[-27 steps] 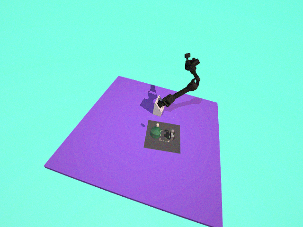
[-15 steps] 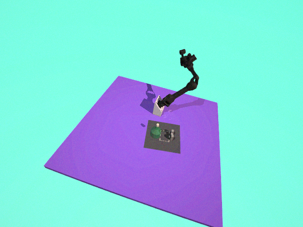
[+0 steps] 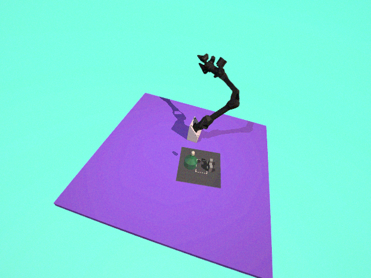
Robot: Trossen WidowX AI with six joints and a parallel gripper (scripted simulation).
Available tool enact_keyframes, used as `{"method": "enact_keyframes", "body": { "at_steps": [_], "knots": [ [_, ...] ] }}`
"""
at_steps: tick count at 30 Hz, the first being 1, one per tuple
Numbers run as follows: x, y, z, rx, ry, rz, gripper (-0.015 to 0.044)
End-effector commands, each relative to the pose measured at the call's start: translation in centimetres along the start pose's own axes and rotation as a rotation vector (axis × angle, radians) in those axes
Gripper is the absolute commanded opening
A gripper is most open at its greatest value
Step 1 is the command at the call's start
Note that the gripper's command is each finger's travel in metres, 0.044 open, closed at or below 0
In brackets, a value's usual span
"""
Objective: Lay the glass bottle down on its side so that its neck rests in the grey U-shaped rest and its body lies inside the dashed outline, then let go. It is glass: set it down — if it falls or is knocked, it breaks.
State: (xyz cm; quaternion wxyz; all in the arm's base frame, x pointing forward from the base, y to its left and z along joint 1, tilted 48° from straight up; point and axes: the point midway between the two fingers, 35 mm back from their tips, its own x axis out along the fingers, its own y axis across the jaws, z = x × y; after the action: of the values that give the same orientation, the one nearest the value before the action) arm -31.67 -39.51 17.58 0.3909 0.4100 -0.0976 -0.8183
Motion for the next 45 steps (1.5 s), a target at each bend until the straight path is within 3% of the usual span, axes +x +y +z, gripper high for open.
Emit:
{"method": "enact_keyframes", "body": {
  "at_steps": [1,12,24,35,45],
  "knots": [
    [0.4,3.5,-4.1,-0.029,0.114,0.065,0.044],
    [-2.1,14.2,-21.0,-0.137,0.564,0.258,0.044],
    [-12.5,18.5,-39.0,-0.32,1.088,0.347,0.044],
    [-27.0,14.8,-51.6,-0.541,1.584,0.258,0.044],
    [-39.8,5.4,-56.5,-0.761,2.002,-0.058,0.044]
  ]
}}
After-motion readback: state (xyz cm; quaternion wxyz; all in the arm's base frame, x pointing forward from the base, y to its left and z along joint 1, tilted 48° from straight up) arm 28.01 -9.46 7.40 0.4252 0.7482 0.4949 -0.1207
